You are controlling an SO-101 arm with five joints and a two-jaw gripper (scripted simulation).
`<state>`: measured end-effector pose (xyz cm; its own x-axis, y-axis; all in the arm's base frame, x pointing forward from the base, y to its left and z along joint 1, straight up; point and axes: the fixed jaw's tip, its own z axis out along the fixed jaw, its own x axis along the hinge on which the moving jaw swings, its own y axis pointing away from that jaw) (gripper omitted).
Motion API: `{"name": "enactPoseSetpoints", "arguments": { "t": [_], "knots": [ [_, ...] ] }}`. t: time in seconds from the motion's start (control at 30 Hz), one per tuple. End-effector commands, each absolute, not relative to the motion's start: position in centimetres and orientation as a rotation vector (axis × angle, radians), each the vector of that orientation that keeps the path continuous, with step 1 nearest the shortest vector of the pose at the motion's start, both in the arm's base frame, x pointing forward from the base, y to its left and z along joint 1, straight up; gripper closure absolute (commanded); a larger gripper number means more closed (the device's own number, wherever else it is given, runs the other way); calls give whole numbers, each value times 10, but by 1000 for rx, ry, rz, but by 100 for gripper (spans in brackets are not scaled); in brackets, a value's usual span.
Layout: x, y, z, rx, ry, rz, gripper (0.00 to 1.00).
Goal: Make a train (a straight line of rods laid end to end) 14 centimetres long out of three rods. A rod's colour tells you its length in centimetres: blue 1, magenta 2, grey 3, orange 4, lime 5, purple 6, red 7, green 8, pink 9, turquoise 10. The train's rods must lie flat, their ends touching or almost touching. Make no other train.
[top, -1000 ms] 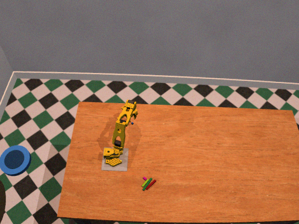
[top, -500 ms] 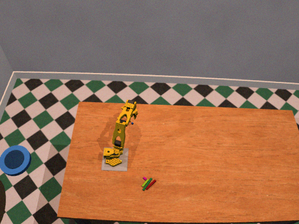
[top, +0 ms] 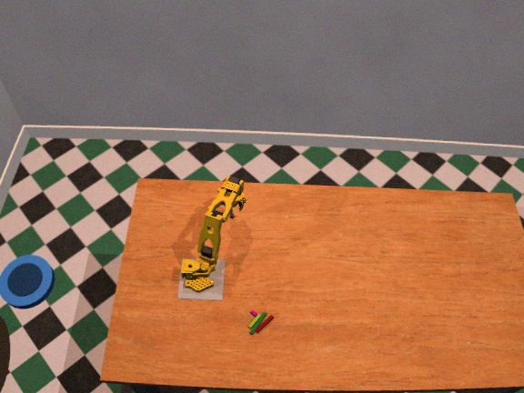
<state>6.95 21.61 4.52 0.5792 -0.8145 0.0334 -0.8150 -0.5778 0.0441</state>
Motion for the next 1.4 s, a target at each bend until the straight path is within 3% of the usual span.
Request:
{"name": "enactPoseSetpoints", "arguments": {
  "t": [0.0, 0.2, 0.7, 1.1, 1.37],
  "knots": [
    [85, 211, 50, 2733, -1476, 5, 83],
    [104, 202, 50, 2694, -1545, 2, 83],
    [192, 119, 50, 2438, -1928, -19, 82],
    [222, 34, 49, 2212, -2190, -34, 82],
    [224, -16, 48, 2076, -2324, -41, 82]
  ]
}}
